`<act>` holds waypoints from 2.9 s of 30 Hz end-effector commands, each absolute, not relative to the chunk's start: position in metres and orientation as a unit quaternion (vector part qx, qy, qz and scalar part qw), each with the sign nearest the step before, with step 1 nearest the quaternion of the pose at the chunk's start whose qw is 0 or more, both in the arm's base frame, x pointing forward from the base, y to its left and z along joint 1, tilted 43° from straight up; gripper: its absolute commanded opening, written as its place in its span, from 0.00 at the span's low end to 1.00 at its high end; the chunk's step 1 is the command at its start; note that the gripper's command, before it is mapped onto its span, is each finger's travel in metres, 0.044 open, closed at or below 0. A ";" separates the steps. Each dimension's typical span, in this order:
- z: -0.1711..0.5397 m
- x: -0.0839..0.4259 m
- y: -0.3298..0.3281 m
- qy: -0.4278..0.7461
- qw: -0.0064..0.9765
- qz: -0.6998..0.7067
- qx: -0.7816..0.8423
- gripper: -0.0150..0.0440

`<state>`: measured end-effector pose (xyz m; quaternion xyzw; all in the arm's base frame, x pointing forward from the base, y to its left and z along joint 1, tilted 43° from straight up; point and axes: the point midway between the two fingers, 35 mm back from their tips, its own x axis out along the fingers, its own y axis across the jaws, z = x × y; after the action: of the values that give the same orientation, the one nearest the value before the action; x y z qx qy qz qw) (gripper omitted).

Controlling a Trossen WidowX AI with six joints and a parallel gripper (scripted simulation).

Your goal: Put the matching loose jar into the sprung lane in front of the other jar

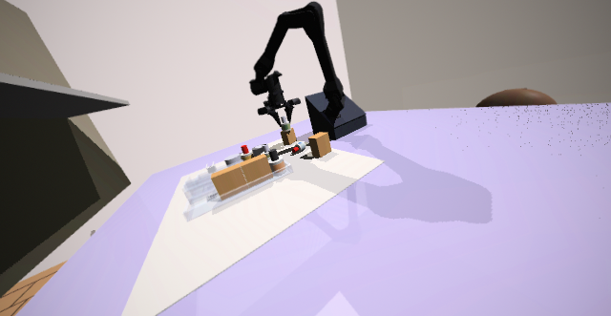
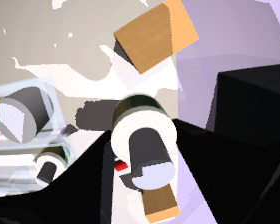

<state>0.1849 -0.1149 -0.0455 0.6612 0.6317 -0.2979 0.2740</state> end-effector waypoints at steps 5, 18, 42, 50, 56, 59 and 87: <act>-0.027 0.185 -0.132 0.631 0.282 -0.294 0.660 0.25; -0.023 0.225 -0.104 0.688 0.468 -0.100 0.545 0.25; -0.011 0.275 -0.043 0.660 0.657 0.219 0.292 0.25; -0.027 0.277 -0.028 0.659 0.657 0.219 0.292 0.25; -0.029 0.277 -0.026 0.659 0.657 0.219 0.292 0.25; -0.029 0.278 -0.026 0.659 0.657 0.219 0.292 0.25; -0.030 0.292 -0.028 0.659 0.657 0.219 0.292 0.25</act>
<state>0.2844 -0.0262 -0.0312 0.2947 0.6655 0.2189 0.6499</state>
